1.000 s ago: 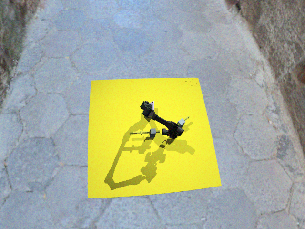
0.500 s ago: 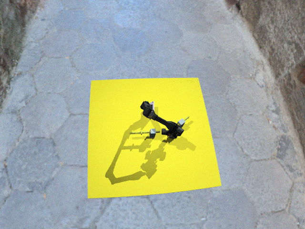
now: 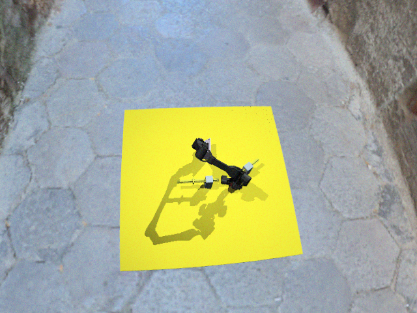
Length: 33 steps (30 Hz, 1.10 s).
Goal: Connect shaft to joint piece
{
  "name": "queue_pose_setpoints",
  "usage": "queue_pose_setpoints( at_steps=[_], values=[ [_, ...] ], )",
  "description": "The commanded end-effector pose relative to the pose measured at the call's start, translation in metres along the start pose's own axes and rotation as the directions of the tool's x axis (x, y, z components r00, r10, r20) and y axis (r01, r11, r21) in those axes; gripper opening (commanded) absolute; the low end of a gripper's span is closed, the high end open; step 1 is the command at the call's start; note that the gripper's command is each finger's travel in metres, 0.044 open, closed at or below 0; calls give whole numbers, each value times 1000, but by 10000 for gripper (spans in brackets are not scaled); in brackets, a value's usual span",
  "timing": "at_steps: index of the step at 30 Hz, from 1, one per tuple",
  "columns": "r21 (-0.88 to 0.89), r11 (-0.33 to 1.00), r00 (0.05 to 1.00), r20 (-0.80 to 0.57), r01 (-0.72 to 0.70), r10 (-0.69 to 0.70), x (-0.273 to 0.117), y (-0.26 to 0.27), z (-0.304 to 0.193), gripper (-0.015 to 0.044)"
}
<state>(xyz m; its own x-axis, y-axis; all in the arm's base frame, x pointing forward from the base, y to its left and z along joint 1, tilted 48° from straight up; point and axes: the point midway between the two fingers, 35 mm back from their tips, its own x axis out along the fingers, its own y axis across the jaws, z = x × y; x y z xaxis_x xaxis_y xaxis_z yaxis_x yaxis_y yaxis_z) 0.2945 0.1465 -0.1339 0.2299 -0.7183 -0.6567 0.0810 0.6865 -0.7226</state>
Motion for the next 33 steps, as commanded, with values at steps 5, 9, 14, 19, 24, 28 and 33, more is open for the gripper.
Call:
queue_pose_setpoints(
  at_steps=[5, 9, 14, 19, 24, 28, 33],
  values=[
    [13, 1000, 1000, -3, 2, -2, 0, -1, 0, 0],
    [73, 997, 1000, -16, 15, -14, 1, -4, 0, 0],
    [174, 984, 999, -37, 37, -31, 2, -9, -1, 0],
    [262, 963, 998, -55, 55, -42, 2, -13, -1, 0],
    [346, 935, 996, -75, 73, -50, 3, -18, -3, 0],
    [410, 908, 994, -90, 88, -55, 3, -21, -4, 0],
    [485, 868, 992, -109, 104, -58, 4, -24, -7, 0]
  ],
)
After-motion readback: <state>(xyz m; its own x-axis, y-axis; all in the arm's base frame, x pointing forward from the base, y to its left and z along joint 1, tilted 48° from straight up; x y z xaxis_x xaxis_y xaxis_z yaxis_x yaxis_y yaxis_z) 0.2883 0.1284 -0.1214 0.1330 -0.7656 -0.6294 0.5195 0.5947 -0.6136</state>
